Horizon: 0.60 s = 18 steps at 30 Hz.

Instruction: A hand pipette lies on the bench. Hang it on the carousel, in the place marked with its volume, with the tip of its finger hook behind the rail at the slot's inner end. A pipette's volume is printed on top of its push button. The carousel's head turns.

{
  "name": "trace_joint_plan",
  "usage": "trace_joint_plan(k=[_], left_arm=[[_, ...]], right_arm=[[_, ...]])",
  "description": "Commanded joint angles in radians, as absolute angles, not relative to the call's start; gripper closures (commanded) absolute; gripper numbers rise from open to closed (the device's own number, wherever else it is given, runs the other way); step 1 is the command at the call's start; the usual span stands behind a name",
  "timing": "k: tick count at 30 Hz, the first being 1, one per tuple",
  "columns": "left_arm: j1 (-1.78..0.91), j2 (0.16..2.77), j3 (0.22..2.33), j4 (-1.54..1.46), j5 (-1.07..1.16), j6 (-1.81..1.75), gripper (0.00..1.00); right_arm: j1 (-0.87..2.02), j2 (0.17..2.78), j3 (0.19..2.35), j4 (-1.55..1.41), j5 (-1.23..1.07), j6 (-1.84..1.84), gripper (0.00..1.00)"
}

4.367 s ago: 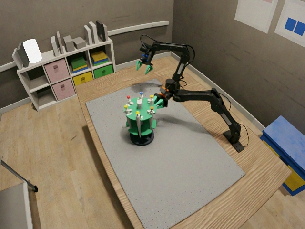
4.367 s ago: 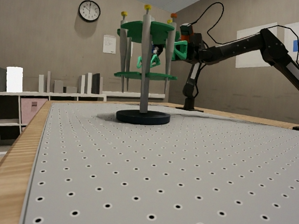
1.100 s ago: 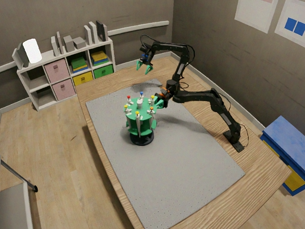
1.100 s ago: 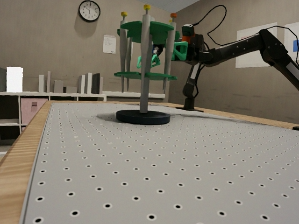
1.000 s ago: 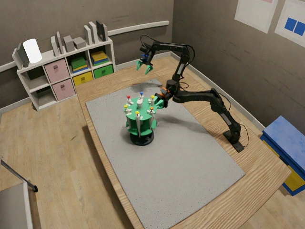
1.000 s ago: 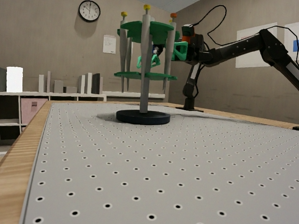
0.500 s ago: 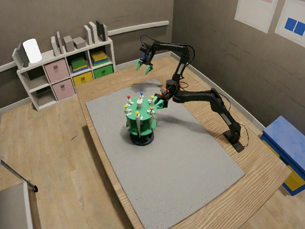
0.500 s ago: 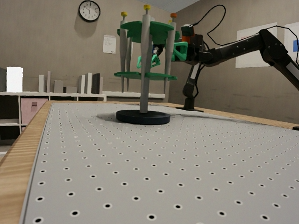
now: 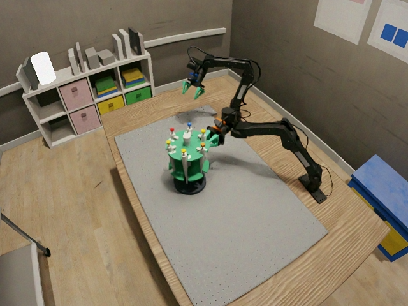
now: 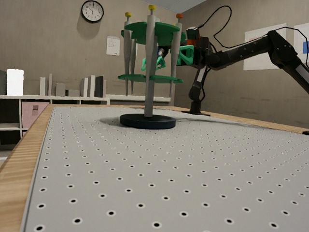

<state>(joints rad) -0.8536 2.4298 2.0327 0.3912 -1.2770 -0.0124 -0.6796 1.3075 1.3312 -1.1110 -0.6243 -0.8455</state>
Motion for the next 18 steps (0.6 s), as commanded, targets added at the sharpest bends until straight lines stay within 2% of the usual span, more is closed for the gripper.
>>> trace_joint_plan(k=[1,18], left_arm=[[-0.844,2.402,2.021,0.422,-1.277,-0.015,0.88],[-0.844,2.399,2.048,0.434,-1.277,-0.012,0.88]], right_arm=[[-0.691,1.317,1.341,-1.102,-0.648,-0.856,0.0],[-0.691,1.317,1.341,-1.102,-0.648,-0.856,0.0]])
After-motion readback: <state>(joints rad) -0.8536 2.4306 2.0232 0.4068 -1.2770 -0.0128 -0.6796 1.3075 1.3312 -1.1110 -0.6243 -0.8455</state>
